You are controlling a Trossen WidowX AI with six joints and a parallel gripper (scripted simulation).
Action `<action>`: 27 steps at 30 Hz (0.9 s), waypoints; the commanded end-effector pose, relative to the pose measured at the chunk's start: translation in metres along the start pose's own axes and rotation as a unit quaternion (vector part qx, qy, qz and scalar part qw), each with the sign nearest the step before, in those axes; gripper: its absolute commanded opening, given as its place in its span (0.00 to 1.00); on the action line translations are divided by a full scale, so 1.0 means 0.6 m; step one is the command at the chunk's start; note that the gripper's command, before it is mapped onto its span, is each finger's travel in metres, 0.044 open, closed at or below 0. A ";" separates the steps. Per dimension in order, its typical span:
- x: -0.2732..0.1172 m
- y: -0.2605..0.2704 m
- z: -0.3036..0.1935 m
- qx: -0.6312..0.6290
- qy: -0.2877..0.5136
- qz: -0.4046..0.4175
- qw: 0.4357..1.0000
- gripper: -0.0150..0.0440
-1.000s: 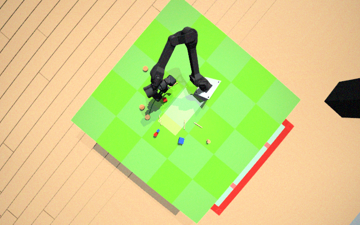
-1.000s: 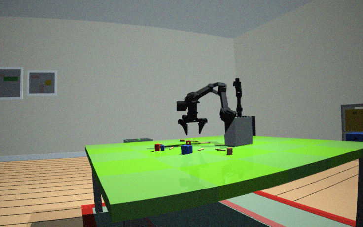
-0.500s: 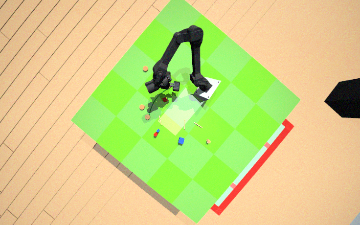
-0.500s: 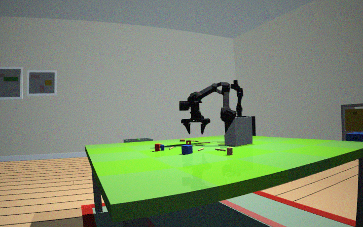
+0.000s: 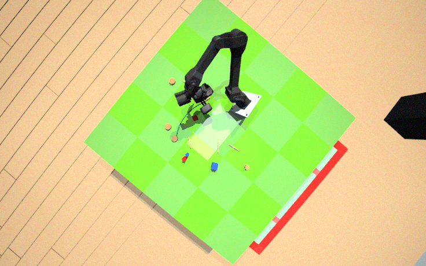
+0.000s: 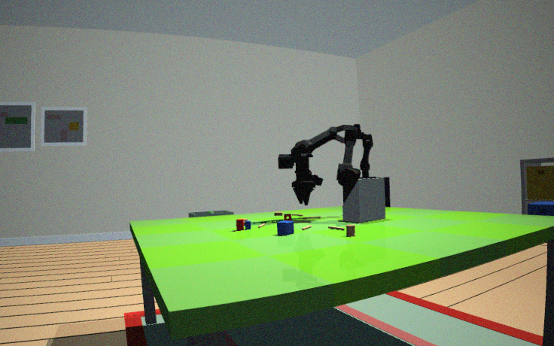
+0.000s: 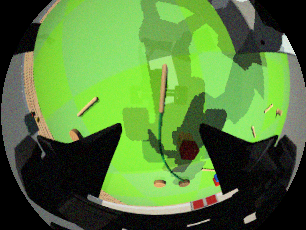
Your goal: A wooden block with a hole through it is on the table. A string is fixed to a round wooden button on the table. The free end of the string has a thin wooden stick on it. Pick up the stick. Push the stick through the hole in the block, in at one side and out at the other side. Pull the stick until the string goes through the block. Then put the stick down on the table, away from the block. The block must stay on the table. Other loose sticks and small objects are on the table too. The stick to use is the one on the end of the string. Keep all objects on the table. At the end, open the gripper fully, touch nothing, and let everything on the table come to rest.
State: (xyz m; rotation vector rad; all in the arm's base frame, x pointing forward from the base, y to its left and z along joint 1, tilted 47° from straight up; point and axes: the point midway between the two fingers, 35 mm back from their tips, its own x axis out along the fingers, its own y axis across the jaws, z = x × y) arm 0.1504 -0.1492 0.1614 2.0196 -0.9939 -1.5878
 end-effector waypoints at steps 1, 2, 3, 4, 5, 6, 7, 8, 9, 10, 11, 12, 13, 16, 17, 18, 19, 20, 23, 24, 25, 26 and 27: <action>0.001 -0.003 0.005 0.028 -0.001 -0.004 1.000 1.00; 0.001 -0.003 0.005 0.028 -0.001 -0.004 1.000 1.00; 0.001 -0.003 0.005 0.028 -0.001 -0.004 1.000 1.00; 0.001 -0.003 0.005 0.028 -0.001 -0.004 1.000 0.96; 0.001 -0.003 0.005 0.028 -0.001 -0.004 1.000 0.91; 0.001 -0.003 0.005 0.028 -0.001 -0.004 1.000 0.87; 0.001 -0.003 0.005 0.028 -0.001 -0.004 1.000 0.82; 0.001 -0.003 0.005 0.028 -0.001 -0.004 1.000 0.78; 0.001 -0.003 0.005 0.028 -0.001 -0.004 1.000 0.73; 0.001 -0.003 0.005 0.028 -0.001 -0.004 1.000 0.69; 0.001 -0.003 0.005 0.028 -0.001 -0.004 1.000 0.64; 0.001 -0.003 0.005 0.028 -0.001 -0.004 1.000 0.60; 0.001 -0.003 0.005 0.028 -0.001 -0.004 1.000 0.56; 0.001 -0.003 0.005 0.028 -0.001 -0.004 1.000 0.46; 0.001 -0.003 0.005 0.028 -0.001 -0.004 1.000 0.46; 0.001 -0.003 0.005 0.028 -0.001 -0.004 1.000 0.46; 0.001 -0.003 0.005 0.028 -0.001 -0.004 1.000 0.46; 0.001 -0.003 0.005 0.028 -0.001 -0.004 1.000 0.46; 0.001 -0.003 0.005 0.028 -0.001 -0.004 1.000 0.46; 0.002 -0.003 0.005 0.028 -0.001 -0.004 1.000 0.46; 0.002 -0.004 0.005 0.028 -0.001 -0.004 1.000 0.46; 0.004 -0.004 0.005 0.028 -0.001 -0.005 1.000 0.46; 0.005 -0.004 0.005 0.028 -0.001 -0.005 1.000 0.46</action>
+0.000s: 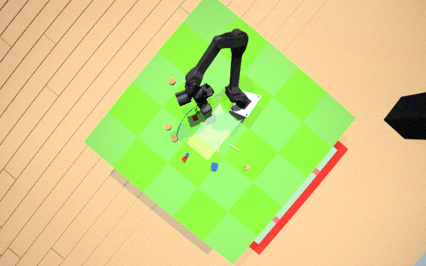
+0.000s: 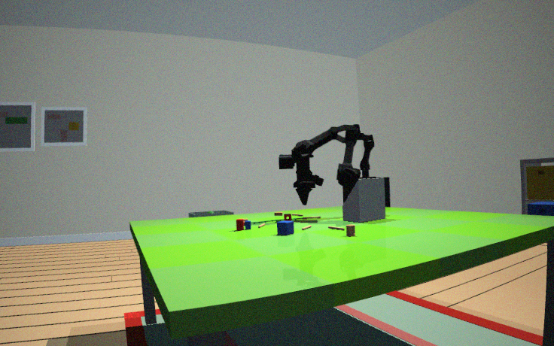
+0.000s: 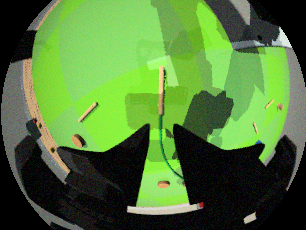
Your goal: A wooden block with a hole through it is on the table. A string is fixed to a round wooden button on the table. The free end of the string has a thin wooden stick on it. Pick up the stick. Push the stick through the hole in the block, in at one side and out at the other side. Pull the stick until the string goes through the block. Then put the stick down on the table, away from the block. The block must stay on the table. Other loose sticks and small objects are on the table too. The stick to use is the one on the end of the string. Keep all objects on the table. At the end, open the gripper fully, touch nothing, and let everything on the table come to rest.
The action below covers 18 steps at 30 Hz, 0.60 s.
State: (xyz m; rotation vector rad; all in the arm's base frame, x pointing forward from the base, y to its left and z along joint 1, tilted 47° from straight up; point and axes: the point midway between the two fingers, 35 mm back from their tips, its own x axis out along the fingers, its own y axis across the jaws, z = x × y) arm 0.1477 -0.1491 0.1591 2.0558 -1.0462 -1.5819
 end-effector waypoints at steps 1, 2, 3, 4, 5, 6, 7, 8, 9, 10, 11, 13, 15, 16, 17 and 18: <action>0.006 -0.003 -0.001 0.001 0.000 -0.003 1.000 0.46; 0.008 -0.003 -0.001 0.001 0.000 -0.004 1.000 0.46; 0.011 -0.003 -0.001 0.001 0.000 -0.004 1.000 0.46; 0.014 -0.004 -0.002 0.001 0.000 -0.004 1.000 0.46; 0.017 -0.004 -0.002 0.002 -0.001 -0.004 1.000 0.46; 0.019 -0.004 -0.002 0.002 -0.001 -0.004 1.000 0.46; 0.022 -0.004 -0.002 0.002 -0.001 -0.004 1.000 0.46; 0.025 -0.005 -0.003 0.002 -0.001 -0.005 1.000 0.46; 0.027 -0.005 -0.003 0.002 -0.001 -0.005 1.000 0.46; 0.030 -0.005 -0.003 0.002 -0.001 -0.005 1.000 0.46; 0.033 -0.005 -0.003 0.002 -0.001 -0.005 1.000 0.46; 0.038 -0.005 -0.003 0.002 -0.001 -0.005 1.000 0.46; 0.044 -0.005 -0.004 0.002 -0.001 -0.005 1.000 0.46; 0.047 -0.005 -0.004 0.002 -0.001 -0.005 1.000 0.46; 0.049 -0.005 -0.004 0.002 -0.001 -0.005 1.000 0.46; 0.052 -0.005 -0.004 0.002 -0.001 -0.005 1.000 0.46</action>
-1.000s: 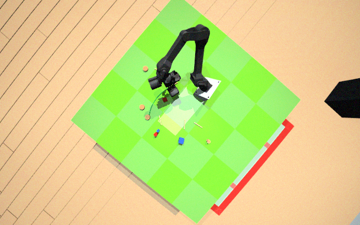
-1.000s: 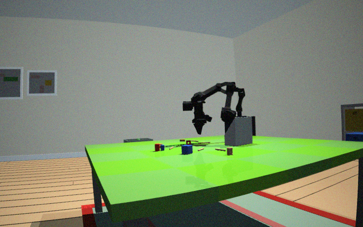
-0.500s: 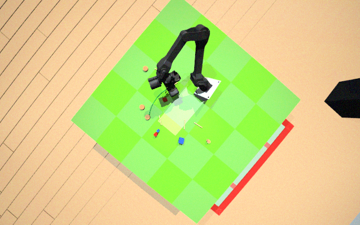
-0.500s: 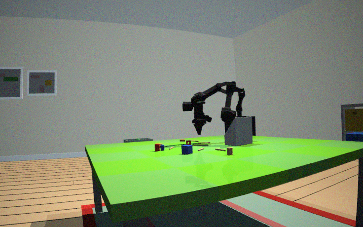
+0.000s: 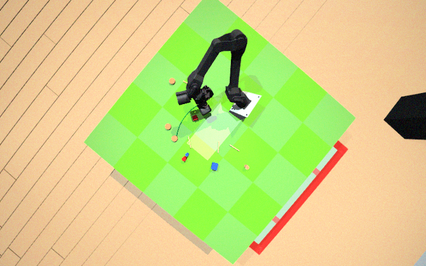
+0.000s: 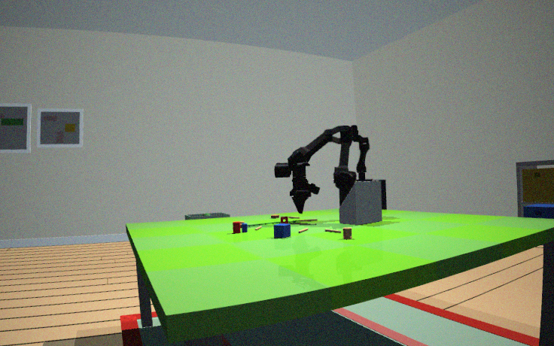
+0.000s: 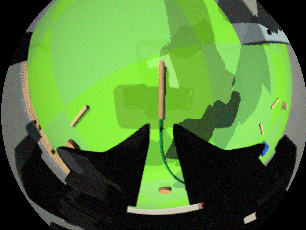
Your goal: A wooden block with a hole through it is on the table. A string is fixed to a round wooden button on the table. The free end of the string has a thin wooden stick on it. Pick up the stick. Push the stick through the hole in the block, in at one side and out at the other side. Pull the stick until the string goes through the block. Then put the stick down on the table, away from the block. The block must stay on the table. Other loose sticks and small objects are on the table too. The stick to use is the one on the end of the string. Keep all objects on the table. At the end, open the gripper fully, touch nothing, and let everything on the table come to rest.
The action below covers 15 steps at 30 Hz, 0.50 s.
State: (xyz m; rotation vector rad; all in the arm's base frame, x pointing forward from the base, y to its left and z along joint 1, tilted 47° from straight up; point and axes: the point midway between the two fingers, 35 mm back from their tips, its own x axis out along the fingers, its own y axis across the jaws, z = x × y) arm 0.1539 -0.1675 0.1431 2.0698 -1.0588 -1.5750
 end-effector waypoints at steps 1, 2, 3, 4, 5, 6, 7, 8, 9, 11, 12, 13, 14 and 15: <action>0.013 -0.005 0.003 -0.006 -0.003 -0.004 1.000 0.46; 0.016 -0.005 0.003 -0.006 -0.003 -0.004 1.000 0.46; 0.019 -0.005 0.003 -0.006 -0.003 -0.004 1.000 0.46; 0.021 -0.004 0.003 -0.006 -0.003 -0.003 1.000 0.46; 0.024 -0.004 0.003 -0.006 -0.003 -0.003 1.000 0.46; 0.027 -0.004 0.003 -0.006 -0.003 -0.003 1.000 0.46; 0.029 -0.004 0.003 -0.006 -0.002 -0.003 1.000 0.46; 0.032 -0.004 0.003 -0.006 -0.002 -0.003 1.000 0.46; 0.035 -0.003 0.004 -0.006 -0.002 -0.003 1.000 0.46; 0.040 -0.003 0.004 -0.006 -0.002 -0.002 1.000 0.46; 0.043 -0.003 0.004 -0.006 -0.002 -0.002 1.000 0.46; 0.046 -0.002 0.005 -0.007 -0.002 -0.002 1.000 0.46; 0.048 -0.002 0.005 -0.007 -0.001 -0.001 1.000 0.46; 0.051 -0.002 0.006 -0.007 -0.001 -0.001 1.000 0.46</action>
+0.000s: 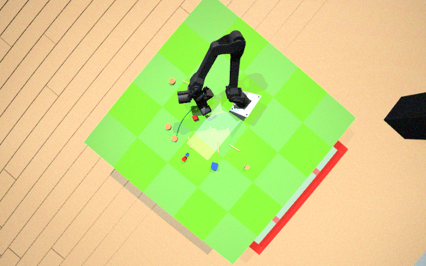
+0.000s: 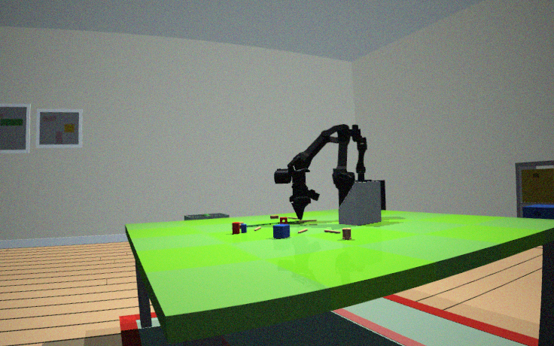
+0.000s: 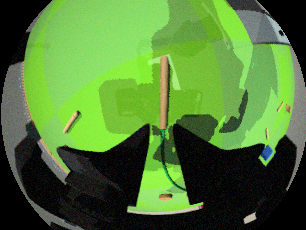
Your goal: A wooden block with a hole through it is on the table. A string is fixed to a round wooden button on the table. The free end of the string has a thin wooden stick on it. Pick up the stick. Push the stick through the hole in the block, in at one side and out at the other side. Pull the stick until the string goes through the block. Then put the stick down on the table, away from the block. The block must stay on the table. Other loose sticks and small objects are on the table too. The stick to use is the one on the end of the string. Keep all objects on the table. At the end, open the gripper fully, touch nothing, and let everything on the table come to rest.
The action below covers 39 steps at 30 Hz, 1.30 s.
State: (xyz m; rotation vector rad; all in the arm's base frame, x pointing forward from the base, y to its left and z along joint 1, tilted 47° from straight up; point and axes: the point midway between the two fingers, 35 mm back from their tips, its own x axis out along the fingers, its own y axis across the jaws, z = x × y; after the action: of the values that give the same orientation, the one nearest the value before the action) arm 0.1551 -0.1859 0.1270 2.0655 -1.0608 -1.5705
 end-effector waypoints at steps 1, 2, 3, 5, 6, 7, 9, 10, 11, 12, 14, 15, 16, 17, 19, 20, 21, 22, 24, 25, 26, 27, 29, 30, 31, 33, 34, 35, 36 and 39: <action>0.013 -0.004 0.004 -0.006 -0.002 -0.003 1.000 0.46; 0.015 -0.004 0.004 -0.006 -0.002 -0.003 1.000 0.46; 0.016 -0.003 0.005 -0.006 -0.002 -0.003 1.000 0.46; 0.017 -0.003 0.005 -0.006 -0.002 -0.003 1.000 0.46; 0.017 -0.003 0.005 -0.006 -0.002 -0.003 1.000 0.46; 0.017 -0.003 0.005 -0.006 -0.002 -0.003 1.000 0.46; 0.017 -0.003 0.005 -0.006 -0.002 -0.003 1.000 0.46; 0.017 -0.003 0.005 -0.006 -0.002 -0.003 1.000 0.46; 0.017 -0.003 0.005 -0.006 -0.002 -0.003 1.000 0.46; 0.017 -0.003 0.005 -0.006 -0.002 -0.003 1.000 0.46; 0.015 -0.001 0.004 -0.003 -0.002 0.001 1.000 0.37; 0.015 -0.001 0.004 -0.003 -0.002 0.001 1.000 0.33; 0.015 -0.001 0.004 -0.003 -0.002 0.001 1.000 0.29; 0.015 -0.001 0.004 -0.003 -0.002 0.001 1.000 0.25; 0.015 -0.001 0.004 -0.003 -0.002 0.001 1.000 0.25; 0.015 -0.001 0.004 -0.003 -0.002 0.001 1.000 0.25; 0.015 -0.001 0.004 -0.003 -0.002 0.001 1.000 0.25; 0.015 -0.001 0.004 -0.003 -0.002 0.001 1.000 0.25; 0.015 -0.001 0.004 -0.003 -0.002 0.001 1.000 0.25; 0.015 -0.001 0.004 -0.003 -0.002 0.001 1.000 0.25; 0.014 -0.001 0.004 -0.003 -0.002 0.000 1.000 0.25; 0.012 -0.001 0.004 -0.003 -0.003 0.000 1.000 0.25; 0.008 -0.002 0.003 -0.002 -0.003 0.000 1.000 0.25; 0.006 -0.002 0.003 -0.002 -0.003 -0.001 1.000 0.25; 0.004 -0.002 0.003 -0.002 -0.003 -0.001 1.000 0.25; 0.000 -0.003 0.002 -0.002 -0.003 -0.001 1.000 0.25; -0.002 -0.003 0.002 -0.002 -0.004 -0.002 1.000 0.25; -0.004 -0.003 0.002 -0.002 -0.004 -0.002 1.000 0.25; -0.006 -0.003 0.001 -0.002 -0.004 -0.002 1.000 0.25; -0.013 -0.004 0.001 -0.002 -0.004 -0.002 1.000 0.25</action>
State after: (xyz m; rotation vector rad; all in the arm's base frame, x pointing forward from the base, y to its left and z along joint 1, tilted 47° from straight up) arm 0.1538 -0.1805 0.1239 2.0571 -1.0390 -1.5986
